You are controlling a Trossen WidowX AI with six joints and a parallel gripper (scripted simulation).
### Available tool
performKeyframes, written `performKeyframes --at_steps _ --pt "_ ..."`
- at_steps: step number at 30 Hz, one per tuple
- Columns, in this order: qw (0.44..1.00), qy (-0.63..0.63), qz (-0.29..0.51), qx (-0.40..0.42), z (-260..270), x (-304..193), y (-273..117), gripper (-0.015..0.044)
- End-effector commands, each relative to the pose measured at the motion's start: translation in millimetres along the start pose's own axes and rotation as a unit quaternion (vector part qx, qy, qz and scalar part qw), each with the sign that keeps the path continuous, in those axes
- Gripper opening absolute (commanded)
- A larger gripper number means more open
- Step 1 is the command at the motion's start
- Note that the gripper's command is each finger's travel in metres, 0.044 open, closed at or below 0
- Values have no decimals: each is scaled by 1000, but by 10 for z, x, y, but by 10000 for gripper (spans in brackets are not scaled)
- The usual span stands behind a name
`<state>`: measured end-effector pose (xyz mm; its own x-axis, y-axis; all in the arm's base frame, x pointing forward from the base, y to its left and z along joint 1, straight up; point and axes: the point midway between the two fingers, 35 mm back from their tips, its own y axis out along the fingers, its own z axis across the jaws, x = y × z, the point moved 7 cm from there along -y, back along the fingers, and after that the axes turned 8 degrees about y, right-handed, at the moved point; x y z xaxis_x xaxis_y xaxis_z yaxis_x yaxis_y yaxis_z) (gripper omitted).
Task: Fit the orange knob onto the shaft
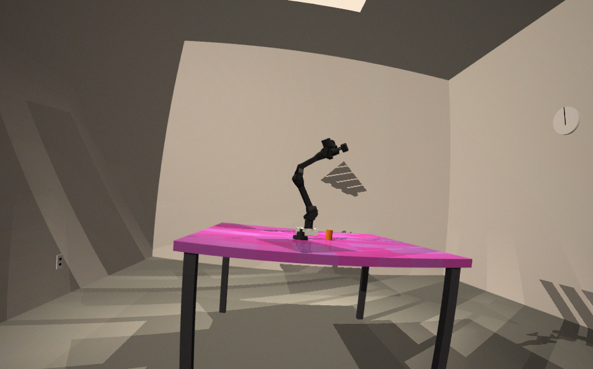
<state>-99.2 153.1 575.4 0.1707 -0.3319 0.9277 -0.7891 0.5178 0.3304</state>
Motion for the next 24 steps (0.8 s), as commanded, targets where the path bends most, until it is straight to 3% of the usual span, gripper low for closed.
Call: performKeyframes --at_steps 1,8,15,24 --pt "994 41 61 -82 -358 -341 21 440" --pt "949 116 158 -247 -1028 -939 -234 440" --pt "862 197 229 -408 -1583 -1466 -796 440" --pt "754 290 255 -532 -1874 -1852 -1431 440"
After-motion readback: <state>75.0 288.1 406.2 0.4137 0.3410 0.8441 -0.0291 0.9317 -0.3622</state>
